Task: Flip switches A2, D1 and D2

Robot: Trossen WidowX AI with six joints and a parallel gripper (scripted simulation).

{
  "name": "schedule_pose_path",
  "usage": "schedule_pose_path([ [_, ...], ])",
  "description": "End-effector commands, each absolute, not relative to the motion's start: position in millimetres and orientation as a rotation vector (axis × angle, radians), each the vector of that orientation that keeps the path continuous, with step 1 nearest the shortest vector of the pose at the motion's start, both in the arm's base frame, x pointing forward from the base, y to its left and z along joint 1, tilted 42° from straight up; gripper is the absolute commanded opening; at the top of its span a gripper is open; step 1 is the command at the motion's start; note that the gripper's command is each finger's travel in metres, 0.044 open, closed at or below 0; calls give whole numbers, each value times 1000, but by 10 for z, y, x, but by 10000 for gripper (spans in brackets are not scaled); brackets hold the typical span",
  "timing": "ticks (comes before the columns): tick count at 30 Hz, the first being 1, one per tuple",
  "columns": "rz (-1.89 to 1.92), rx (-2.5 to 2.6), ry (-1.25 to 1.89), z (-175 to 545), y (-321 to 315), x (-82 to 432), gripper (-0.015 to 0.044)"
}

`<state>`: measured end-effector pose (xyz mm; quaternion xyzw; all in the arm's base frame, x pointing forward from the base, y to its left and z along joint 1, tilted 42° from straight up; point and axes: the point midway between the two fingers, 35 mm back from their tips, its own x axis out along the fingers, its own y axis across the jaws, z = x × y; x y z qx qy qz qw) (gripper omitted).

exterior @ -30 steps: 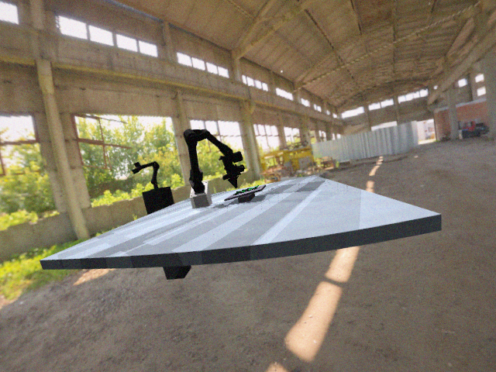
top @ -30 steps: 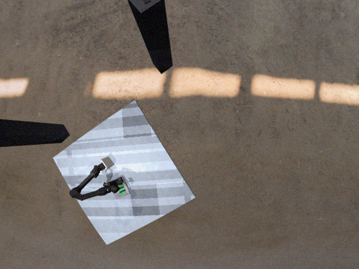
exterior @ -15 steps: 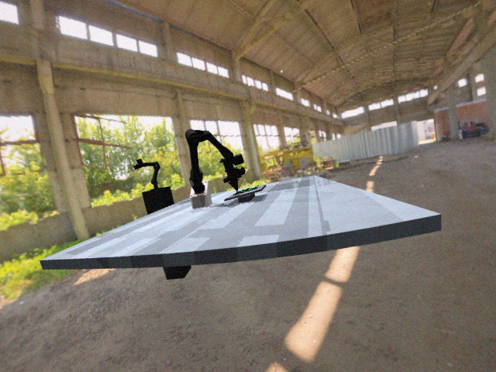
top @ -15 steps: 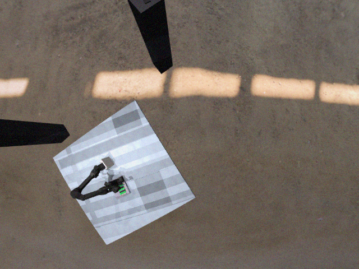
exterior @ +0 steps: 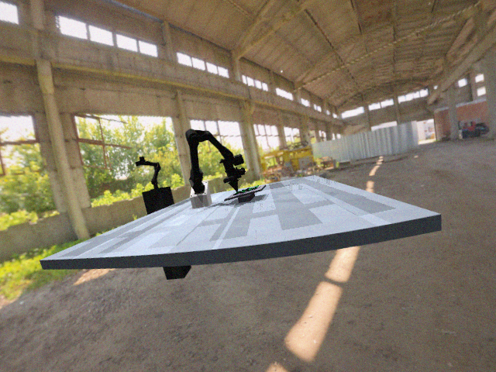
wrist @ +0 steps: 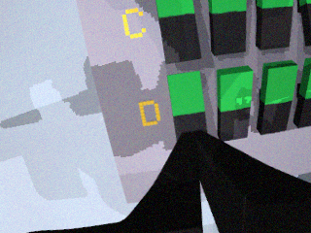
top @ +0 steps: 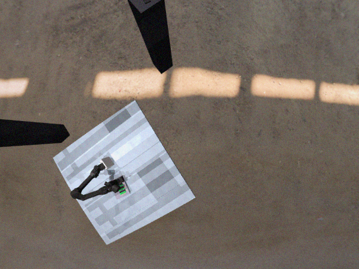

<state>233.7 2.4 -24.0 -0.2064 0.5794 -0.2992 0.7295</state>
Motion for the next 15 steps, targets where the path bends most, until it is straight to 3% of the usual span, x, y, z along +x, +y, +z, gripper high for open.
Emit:
schedule_pose_path([
  [1,-658,-463,1275,-240,17,2340,0],
  [15,-658,-463,1275,-254,4,2342,0],
])
